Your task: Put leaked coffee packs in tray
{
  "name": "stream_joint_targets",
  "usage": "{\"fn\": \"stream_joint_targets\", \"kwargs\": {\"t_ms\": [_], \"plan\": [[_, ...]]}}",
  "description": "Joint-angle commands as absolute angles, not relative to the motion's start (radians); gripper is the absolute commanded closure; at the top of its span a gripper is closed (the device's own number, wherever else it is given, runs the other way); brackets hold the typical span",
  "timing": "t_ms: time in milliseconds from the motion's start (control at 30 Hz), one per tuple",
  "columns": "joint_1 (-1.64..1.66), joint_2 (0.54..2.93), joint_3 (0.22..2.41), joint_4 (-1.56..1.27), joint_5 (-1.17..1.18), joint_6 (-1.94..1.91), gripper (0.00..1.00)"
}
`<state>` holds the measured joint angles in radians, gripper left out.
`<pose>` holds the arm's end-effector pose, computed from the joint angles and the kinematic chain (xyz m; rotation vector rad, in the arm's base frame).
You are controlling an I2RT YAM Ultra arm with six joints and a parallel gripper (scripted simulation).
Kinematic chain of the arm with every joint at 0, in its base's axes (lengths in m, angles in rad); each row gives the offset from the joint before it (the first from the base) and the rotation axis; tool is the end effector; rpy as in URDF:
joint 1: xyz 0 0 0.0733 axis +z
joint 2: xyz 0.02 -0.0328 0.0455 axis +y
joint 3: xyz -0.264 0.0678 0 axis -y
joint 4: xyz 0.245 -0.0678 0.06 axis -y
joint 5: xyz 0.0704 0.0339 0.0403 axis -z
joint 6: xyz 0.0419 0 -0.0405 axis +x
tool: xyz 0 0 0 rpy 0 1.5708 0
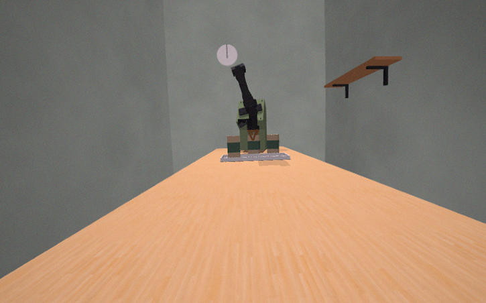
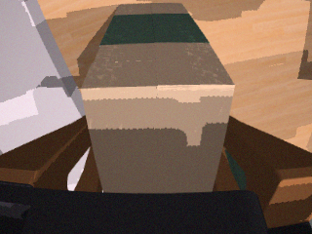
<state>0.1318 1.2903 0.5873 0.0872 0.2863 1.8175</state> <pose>0.2619 0.0239 0.1958 1.8040 1.3814 0.7868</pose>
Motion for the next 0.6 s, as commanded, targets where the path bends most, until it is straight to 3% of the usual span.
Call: {"fn": "stream_joint_targets", "kwargs": {"t_ms": [0, 533, 567], "plan": [[0.124, 1.287, 0.614, 0.088, 0.291, 1.811, 0.74], [0.124, 1.287, 0.614, 0.088, 0.291, 1.811, 0.74], [0.124, 1.287, 0.614, 0.088, 0.291, 1.811, 0.21]]}}
